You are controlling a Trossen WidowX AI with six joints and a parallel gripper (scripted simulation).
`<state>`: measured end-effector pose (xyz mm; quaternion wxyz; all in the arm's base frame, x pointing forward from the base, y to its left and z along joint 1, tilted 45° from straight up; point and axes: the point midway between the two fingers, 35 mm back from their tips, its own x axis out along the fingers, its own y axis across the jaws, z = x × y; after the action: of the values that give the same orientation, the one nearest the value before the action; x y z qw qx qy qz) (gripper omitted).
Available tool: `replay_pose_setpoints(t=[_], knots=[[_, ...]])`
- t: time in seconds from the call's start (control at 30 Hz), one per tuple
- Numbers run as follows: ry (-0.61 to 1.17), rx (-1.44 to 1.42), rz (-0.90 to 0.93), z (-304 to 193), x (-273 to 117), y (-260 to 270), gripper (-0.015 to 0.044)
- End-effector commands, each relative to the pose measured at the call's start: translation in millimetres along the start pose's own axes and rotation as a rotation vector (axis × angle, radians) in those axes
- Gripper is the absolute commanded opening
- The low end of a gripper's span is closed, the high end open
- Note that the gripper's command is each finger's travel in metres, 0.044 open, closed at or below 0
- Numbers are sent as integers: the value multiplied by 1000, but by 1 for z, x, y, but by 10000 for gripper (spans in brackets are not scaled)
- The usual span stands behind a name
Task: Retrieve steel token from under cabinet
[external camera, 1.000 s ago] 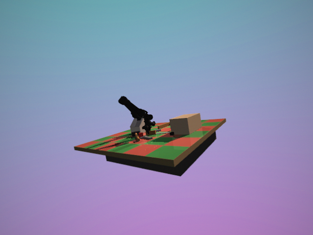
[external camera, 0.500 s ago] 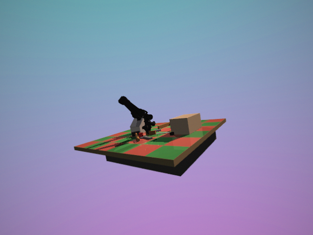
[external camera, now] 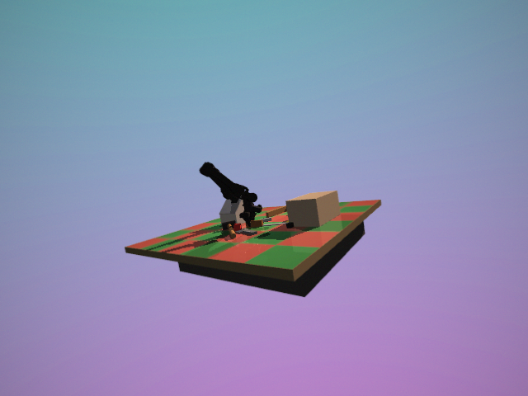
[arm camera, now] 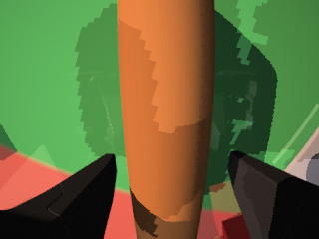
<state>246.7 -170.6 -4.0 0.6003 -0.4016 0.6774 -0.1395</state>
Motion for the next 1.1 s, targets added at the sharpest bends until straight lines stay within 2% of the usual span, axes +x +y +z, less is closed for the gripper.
replay_pose_setpoints(t=[0.0,0.07,0.5,0.63,1.07], knots=[[0,0,0,0,0,0,244],[0,0,0,0,0,0,191],[0,0,0,0,0,0,104],[0,0,0,0,0,0,0],[-1,7,3,12,0,0,0]])
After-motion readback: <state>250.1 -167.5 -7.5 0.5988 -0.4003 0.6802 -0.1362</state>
